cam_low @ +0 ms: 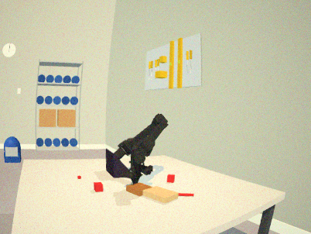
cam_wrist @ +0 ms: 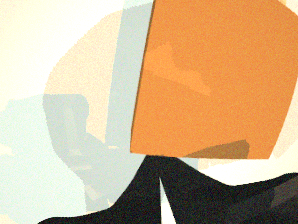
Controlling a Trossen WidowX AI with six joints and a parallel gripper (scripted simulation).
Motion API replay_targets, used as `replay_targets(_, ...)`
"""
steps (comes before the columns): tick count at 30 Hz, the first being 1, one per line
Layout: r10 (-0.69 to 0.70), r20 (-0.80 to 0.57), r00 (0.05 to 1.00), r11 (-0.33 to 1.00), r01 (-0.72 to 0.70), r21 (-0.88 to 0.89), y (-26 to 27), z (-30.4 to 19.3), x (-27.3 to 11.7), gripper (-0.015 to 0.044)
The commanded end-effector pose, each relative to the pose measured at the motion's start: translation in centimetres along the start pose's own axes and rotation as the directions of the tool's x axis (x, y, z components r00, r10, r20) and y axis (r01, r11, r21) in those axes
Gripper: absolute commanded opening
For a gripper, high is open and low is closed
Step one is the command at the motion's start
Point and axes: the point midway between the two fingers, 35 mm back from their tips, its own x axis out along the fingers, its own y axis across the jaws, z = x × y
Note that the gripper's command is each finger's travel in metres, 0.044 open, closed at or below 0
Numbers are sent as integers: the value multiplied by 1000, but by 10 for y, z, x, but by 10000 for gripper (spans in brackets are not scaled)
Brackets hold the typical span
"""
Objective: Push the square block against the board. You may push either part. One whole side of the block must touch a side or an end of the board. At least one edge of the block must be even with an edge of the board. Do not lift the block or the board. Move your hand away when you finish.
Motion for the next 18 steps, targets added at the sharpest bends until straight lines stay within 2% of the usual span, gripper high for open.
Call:
replay_targets(1,0,4,1000,1000,0,-2,-1,-4,0,0)
replay_targets(18,1,3,1000,1000,-1,-1,-1,-32,1,0)
